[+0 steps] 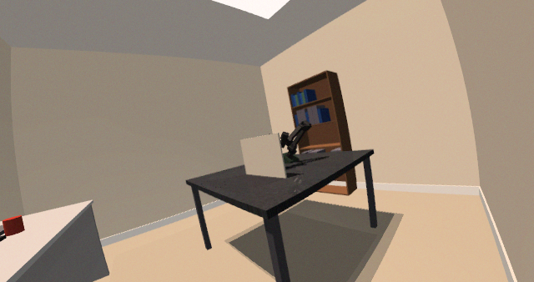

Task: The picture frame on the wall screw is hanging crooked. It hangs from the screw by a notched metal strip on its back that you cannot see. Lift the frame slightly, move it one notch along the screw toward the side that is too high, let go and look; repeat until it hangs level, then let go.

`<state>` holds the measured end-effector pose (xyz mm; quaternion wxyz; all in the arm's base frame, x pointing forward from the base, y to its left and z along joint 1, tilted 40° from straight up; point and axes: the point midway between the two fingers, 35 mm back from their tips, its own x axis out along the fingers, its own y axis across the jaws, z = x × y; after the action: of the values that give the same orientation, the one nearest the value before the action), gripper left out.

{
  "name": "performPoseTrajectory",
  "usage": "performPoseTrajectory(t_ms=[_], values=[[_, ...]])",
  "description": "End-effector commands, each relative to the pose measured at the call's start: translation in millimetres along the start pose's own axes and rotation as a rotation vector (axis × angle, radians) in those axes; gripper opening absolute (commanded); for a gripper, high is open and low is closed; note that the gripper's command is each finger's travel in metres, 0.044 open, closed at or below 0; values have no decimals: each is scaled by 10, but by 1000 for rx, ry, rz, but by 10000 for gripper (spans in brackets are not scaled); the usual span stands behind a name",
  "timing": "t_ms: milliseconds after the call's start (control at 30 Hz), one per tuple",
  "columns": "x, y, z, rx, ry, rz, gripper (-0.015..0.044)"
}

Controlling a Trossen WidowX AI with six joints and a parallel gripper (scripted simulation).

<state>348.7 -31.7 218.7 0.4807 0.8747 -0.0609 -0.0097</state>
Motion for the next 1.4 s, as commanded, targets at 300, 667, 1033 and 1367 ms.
performPoseTrajectory(t_ms=[300,667,1033,1367], values=[[166,24,-23,-5,6,3,260],[345,22,-22,-5,7,4,260],[402,18,-20,-5,7,4,260],[402,18,-20,-5,7,4,260]])
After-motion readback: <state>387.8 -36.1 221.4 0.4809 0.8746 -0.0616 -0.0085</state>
